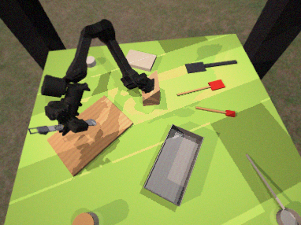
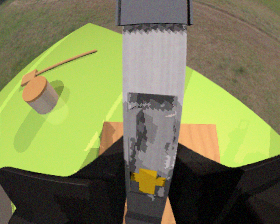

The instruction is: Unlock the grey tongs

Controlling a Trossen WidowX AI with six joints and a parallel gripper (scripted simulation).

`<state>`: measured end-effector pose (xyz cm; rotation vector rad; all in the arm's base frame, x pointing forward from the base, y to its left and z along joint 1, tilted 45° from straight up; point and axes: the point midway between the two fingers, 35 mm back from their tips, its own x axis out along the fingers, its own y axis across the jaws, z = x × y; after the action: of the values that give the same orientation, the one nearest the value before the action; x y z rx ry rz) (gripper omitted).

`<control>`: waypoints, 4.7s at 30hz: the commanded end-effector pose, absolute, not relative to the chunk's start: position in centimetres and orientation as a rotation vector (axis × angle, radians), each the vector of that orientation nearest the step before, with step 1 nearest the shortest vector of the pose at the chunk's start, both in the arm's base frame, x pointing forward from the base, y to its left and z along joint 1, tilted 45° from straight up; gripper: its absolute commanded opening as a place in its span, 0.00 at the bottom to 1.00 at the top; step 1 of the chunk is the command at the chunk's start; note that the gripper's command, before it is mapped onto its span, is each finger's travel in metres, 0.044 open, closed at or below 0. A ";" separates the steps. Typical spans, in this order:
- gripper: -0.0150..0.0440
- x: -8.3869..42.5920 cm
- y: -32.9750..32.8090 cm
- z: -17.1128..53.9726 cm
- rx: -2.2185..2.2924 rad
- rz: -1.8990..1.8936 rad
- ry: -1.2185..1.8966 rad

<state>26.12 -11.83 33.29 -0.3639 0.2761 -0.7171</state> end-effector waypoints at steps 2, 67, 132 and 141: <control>0.00 25.3 -11.3 33.7 -0.409 -0.710 0.183; 0.00 22.5 -10.3 33.8 -0.533 -0.743 -0.053; 0.00 26.4 -13.5 32.6 -0.111 -0.842 0.783; 0.00 25.7 -13.8 32.6 -0.066 -0.899 0.889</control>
<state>25.90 -13.66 32.48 -0.0851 0.8539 -0.8704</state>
